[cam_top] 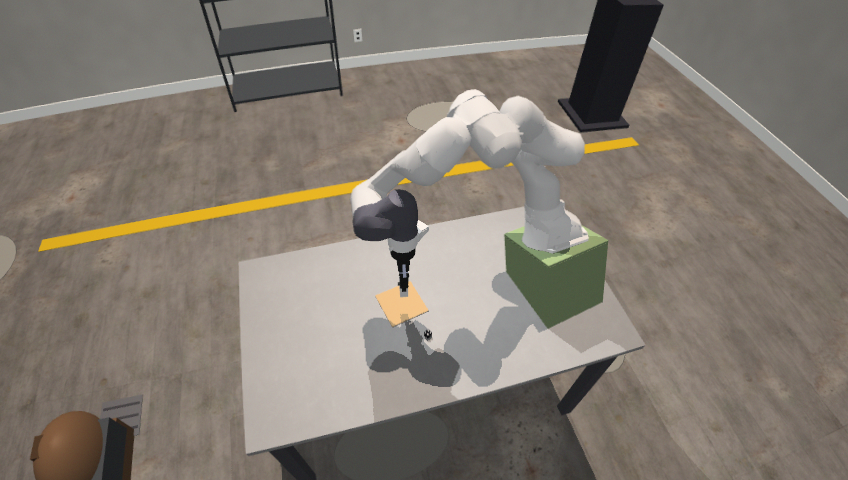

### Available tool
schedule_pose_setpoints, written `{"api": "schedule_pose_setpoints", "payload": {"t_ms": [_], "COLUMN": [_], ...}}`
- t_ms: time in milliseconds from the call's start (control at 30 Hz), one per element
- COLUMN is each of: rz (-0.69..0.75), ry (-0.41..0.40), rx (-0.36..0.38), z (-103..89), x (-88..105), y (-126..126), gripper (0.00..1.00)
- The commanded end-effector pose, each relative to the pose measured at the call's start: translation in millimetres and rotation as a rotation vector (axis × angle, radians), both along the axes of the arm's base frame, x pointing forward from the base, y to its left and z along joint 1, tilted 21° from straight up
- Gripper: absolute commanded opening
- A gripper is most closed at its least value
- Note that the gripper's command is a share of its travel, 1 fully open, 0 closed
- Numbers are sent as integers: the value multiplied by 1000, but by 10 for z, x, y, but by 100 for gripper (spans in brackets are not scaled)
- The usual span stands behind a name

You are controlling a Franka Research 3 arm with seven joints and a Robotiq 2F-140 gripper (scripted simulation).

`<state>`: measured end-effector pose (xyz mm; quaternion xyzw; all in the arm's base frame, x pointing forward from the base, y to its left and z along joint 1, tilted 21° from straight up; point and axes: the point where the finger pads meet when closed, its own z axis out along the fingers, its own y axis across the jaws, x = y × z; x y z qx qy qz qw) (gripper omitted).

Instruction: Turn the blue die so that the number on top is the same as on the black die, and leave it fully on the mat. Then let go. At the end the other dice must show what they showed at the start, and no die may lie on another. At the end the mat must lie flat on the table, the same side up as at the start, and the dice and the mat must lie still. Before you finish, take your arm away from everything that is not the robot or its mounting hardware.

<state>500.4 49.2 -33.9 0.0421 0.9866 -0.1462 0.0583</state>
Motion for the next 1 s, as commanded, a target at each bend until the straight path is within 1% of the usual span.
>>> {"api": "schedule_pose_setpoints", "payload": {"t_ms": [0,33,200,267,300,767,833,867,967], "rz": [-148,-151,-277,-277,-336,-657,-657,-717,-787], "ry": [-68,-69,-118,-118,-139,-242,-242,-259,-278], "rx": [60,62,122,122,149,290,290,315,344], "z": [-65,-66,-133,-133,-159,-259,-259,-270,-281], "x": [67,67,105,105,124,250,250,276,308], "y": [118,121,245,245,301,576,576,622,673], "gripper": [9,9,9,9,9,9,9,9,9]}}
